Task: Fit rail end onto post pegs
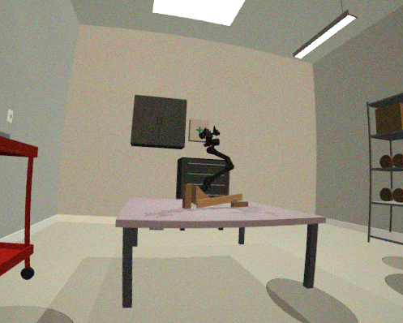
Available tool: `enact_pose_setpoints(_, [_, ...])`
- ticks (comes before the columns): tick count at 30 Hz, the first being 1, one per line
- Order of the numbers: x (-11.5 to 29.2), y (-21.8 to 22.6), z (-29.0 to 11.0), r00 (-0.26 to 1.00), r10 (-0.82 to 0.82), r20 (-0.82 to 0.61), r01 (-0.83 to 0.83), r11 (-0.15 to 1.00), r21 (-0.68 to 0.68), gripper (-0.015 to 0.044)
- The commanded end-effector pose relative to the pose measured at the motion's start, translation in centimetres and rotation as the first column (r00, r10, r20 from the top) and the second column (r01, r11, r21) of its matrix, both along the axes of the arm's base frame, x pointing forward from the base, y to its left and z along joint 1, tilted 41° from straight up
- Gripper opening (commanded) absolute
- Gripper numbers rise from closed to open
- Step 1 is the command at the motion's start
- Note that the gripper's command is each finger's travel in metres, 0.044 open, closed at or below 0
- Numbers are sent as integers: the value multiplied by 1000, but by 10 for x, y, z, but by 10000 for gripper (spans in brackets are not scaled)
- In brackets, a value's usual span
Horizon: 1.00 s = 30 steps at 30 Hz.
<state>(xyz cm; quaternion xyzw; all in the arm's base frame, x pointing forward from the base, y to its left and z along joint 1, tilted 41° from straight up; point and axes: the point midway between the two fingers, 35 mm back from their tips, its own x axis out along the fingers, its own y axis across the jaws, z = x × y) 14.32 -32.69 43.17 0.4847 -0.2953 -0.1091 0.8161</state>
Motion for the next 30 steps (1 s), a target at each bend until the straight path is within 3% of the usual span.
enact_pose_setpoints(1, [2, -1, -2, 1000, -2, -8, 2, 1000, -3, 426])
enact_pose_setpoints(12, [97, -28, -114, 878, -55, -476, -57, 974, -218, 440])
enact_pose_setpoints(20, [141, -13, -176, 734, -50, -677, -236, 916, -323, 440])
enact_pose_setpoints(30, [185, 32, -262, 505, -19, -863, -547, 766, -337, 440])
